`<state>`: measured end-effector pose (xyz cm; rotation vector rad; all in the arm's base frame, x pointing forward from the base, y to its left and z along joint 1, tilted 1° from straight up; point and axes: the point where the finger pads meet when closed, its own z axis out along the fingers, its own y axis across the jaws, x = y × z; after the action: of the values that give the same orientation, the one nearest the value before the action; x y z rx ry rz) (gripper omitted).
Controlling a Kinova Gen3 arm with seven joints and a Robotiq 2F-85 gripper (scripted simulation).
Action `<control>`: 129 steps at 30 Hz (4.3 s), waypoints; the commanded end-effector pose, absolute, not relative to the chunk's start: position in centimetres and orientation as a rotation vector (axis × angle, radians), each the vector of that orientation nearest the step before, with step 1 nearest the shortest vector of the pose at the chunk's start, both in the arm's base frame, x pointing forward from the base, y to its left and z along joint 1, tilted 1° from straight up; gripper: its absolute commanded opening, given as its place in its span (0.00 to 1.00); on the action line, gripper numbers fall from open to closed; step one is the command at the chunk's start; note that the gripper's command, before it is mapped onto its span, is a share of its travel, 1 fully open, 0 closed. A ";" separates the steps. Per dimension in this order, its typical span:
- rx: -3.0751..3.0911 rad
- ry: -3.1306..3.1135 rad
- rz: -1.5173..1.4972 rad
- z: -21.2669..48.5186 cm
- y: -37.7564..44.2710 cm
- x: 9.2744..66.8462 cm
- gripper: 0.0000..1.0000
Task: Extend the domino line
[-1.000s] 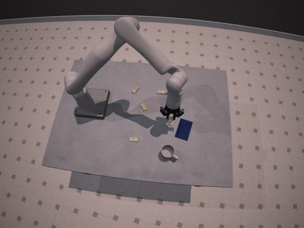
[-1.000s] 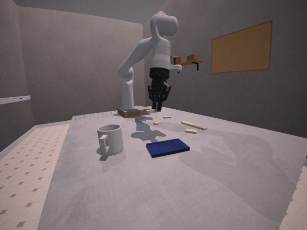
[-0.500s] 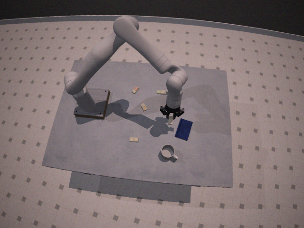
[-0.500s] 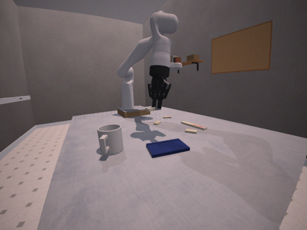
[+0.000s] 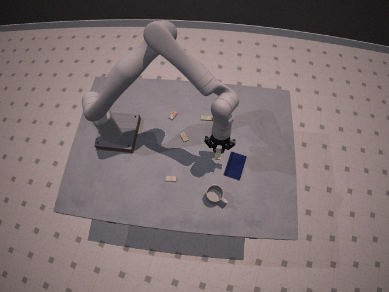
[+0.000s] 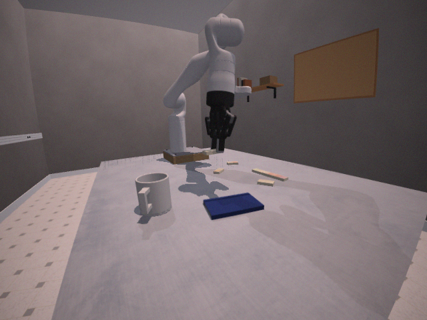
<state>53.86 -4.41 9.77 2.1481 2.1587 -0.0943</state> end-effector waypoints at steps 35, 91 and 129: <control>2.612 1.591 1.049 9.8 -5.4 53.2 0.29; 2.567 0.542 2.174 9.9 -6.6 52.5 0.29; 2.567 0.542 2.174 6.3 -6.6 52.5 0.29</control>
<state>52.48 -6.59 6.86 2.5707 0.5409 2.1715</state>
